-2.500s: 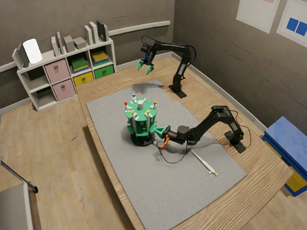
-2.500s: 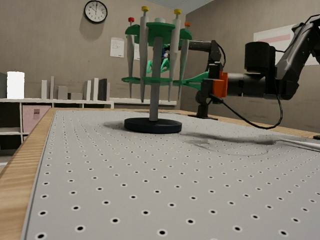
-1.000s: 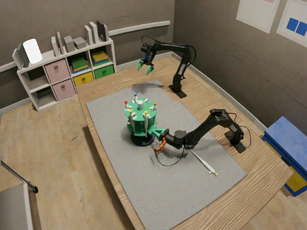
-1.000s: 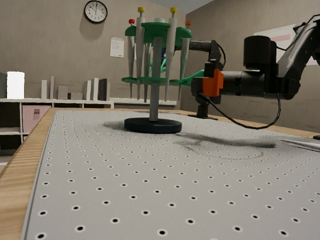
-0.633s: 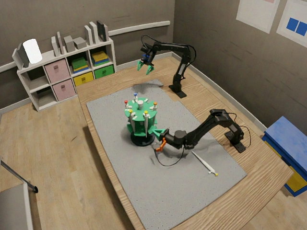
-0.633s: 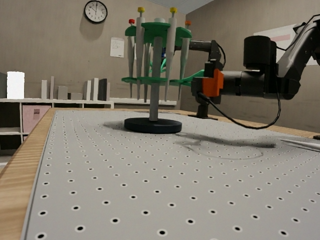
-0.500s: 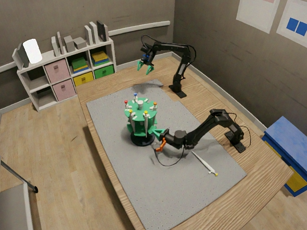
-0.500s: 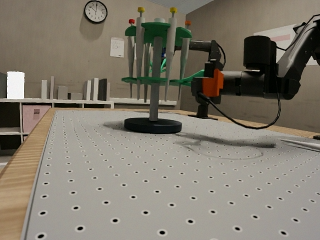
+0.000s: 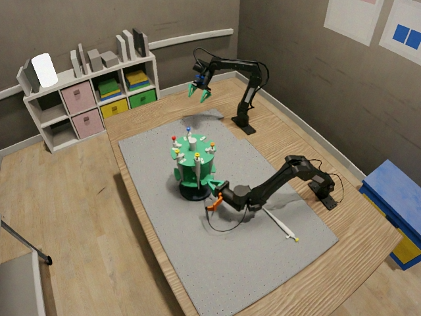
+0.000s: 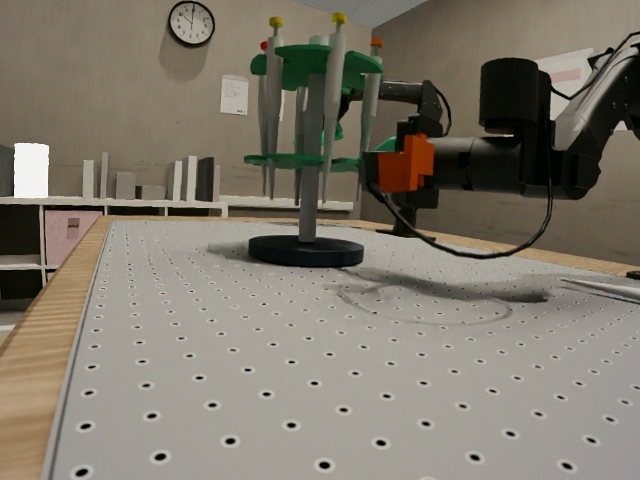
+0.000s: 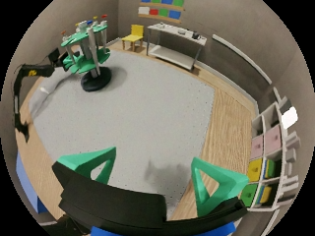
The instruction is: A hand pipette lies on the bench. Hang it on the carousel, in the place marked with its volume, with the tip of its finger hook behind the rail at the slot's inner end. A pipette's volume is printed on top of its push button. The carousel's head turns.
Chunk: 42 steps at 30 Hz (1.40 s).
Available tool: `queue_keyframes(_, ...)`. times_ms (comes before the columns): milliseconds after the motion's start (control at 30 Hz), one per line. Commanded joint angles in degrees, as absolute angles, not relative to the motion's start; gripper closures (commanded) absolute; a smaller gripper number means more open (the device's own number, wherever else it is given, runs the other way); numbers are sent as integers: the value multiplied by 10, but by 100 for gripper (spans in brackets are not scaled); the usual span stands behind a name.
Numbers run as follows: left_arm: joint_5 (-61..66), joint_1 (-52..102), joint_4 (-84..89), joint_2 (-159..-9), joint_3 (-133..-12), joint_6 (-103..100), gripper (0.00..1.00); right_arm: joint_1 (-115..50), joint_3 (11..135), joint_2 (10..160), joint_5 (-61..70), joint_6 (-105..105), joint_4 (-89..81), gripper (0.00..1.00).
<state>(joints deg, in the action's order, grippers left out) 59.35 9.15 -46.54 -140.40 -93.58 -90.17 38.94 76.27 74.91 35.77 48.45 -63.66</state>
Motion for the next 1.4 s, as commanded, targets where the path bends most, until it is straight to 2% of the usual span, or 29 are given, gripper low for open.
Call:
queue_keyframes(0,585,98,-452,-1386,-959,-897,100,396,768,755,371,490,-631,0)
queue_keyframes(1200,585,98,-452,-1386,-960,-899,100,396,768,755,371,490,-631,0)
queue_keyframes(1367,682,73,-413,-1461,-1064,-905,100,396,768,755,371,490,-631,0)
